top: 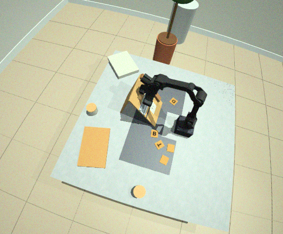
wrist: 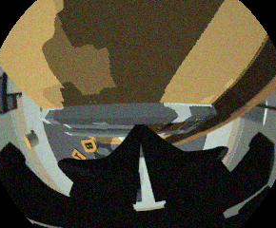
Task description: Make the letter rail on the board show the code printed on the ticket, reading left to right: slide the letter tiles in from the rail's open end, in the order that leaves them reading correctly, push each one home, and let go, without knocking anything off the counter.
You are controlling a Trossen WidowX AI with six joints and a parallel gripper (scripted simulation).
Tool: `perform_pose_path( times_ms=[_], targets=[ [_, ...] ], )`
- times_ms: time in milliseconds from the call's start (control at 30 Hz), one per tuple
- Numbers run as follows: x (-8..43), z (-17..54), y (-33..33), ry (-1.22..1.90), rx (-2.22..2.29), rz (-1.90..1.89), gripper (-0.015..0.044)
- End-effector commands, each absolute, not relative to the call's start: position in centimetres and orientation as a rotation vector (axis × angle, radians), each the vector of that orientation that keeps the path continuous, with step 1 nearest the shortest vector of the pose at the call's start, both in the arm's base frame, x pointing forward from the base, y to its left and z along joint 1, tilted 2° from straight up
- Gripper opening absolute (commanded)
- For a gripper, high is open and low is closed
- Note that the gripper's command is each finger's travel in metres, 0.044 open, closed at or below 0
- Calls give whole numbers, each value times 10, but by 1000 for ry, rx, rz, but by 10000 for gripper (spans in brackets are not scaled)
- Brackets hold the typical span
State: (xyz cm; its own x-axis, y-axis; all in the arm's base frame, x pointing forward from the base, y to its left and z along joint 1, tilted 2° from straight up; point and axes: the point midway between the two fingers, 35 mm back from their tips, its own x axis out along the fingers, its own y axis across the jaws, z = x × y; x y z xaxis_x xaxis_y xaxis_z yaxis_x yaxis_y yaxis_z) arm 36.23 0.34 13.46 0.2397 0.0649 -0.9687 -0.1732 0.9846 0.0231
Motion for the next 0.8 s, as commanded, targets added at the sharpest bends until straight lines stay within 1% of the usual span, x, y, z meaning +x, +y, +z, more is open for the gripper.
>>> perform_pose_path(
  times_ms=[0, 767],
  targets=[
    [363, 133, 1, 1323, -99, 164, 0],
    [365, 133, -6, 1323, -100, 163, 0]
  ],
)
